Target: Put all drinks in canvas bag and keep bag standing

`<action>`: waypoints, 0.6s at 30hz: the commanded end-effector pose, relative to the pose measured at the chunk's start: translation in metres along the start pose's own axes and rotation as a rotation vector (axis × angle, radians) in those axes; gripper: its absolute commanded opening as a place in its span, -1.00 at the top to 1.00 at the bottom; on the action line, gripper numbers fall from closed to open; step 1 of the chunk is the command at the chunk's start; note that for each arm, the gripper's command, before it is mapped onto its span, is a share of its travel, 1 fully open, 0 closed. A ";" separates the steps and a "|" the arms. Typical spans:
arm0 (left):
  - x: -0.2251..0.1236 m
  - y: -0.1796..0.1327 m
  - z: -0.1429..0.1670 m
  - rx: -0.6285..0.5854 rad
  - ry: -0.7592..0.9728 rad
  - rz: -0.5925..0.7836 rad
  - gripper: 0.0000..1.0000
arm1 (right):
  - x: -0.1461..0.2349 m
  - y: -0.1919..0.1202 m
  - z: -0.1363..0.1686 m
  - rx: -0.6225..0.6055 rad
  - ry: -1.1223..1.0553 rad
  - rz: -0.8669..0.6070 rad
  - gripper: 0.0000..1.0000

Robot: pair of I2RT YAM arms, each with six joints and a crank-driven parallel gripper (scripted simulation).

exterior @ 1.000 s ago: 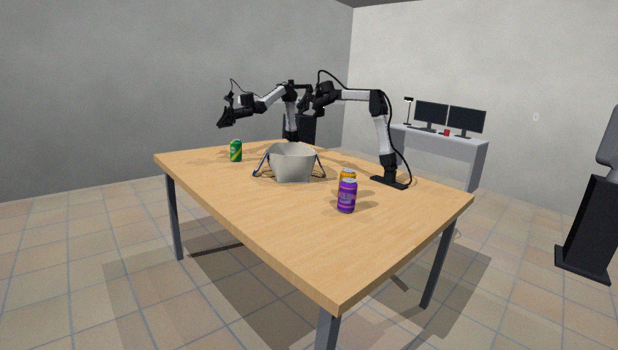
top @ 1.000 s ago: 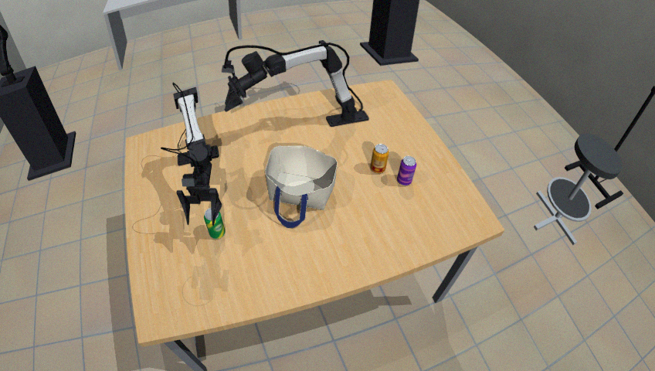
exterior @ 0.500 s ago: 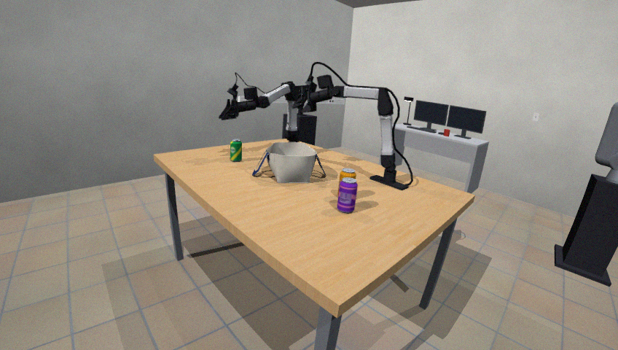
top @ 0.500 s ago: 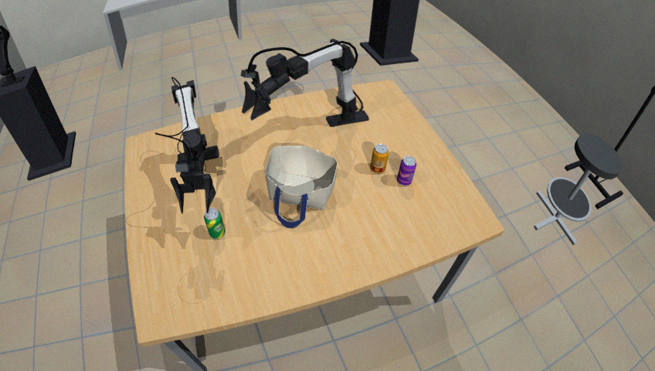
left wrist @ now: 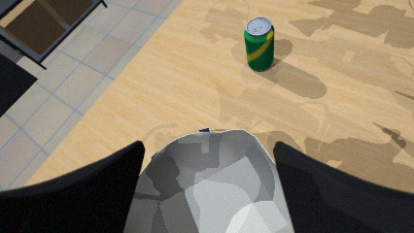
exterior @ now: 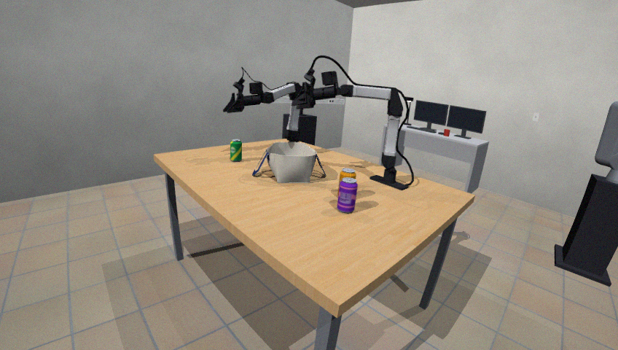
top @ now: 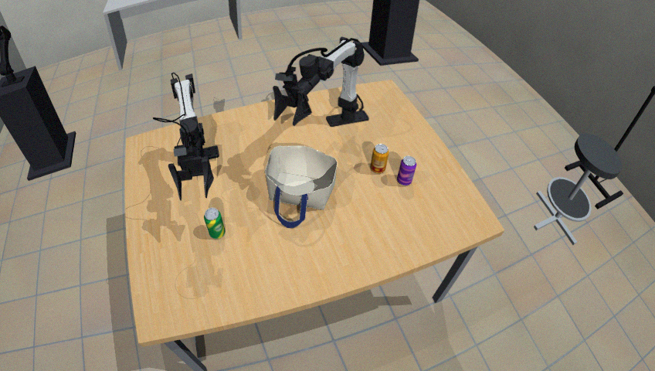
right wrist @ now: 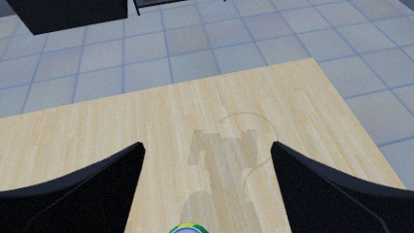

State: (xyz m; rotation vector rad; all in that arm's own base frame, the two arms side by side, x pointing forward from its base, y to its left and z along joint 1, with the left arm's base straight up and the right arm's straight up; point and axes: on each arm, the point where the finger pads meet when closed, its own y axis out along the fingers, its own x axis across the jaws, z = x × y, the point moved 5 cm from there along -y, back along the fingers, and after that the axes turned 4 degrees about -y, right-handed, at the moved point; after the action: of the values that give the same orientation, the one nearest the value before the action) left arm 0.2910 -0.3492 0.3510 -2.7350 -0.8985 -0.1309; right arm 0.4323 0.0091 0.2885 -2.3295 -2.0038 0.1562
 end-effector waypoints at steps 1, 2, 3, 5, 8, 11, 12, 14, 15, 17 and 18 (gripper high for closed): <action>0.026 -0.017 -0.019 -0.116 -0.056 -0.061 -1.00 | -0.009 -0.015 -0.013 0.007 -0.018 -0.014 -1.00; 0.036 -0.021 -0.017 -0.119 -0.066 -0.084 -1.00 | -0.010 -0.017 -0.014 -0.007 -0.016 -0.018 -1.00; 0.047 -0.026 -0.015 -0.120 -0.076 -0.121 -1.00 | -0.011 -0.021 -0.001 0.035 -0.026 -0.023 -1.00; 0.068 -0.037 -0.013 -0.127 -0.097 -0.188 -1.00 | -0.012 -0.026 -0.017 0.004 -0.023 -0.031 -1.00; 0.094 -0.053 -0.006 -0.137 -0.125 -0.261 -1.00 | -0.014 -0.034 -0.016 0.008 -0.028 -0.045 -1.00; 0.115 -0.071 0.000 -0.151 -0.149 -0.310 -1.00 | -0.015 -0.042 -0.020 0.000 -0.032 -0.060 -1.00; 0.124 -0.077 0.002 -0.155 -0.158 -0.343 -1.00 | -0.016 -0.045 -0.025 -0.010 -0.032 -0.064 -1.00; 0.124 -0.077 0.002 -0.155 -0.158 -0.343 -1.00 | -0.016 -0.045 -0.025 -0.010 -0.032 -0.064 -1.00; 0.132 -0.085 -0.001 -0.171 -0.166 -0.365 -1.00 | -0.010 -0.046 -0.030 -0.035 -0.030 -0.084 -1.00; 0.147 -0.098 0.010 -0.166 -0.186 -0.423 -1.00 | -0.016 -0.053 -0.023 -0.005 -0.036 -0.081 -1.00; 0.155 -0.106 0.014 -0.166 -0.197 -0.463 -1.00 | -0.016 -0.056 -0.037 -0.035 -0.035 -0.088 -1.00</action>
State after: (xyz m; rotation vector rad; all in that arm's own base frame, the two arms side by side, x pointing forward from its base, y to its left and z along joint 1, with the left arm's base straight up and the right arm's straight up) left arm 0.3478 -0.2003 0.3644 -2.6266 -1.4558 -0.0001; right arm 0.3928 0.0003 0.3228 -2.3039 -2.0956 0.1257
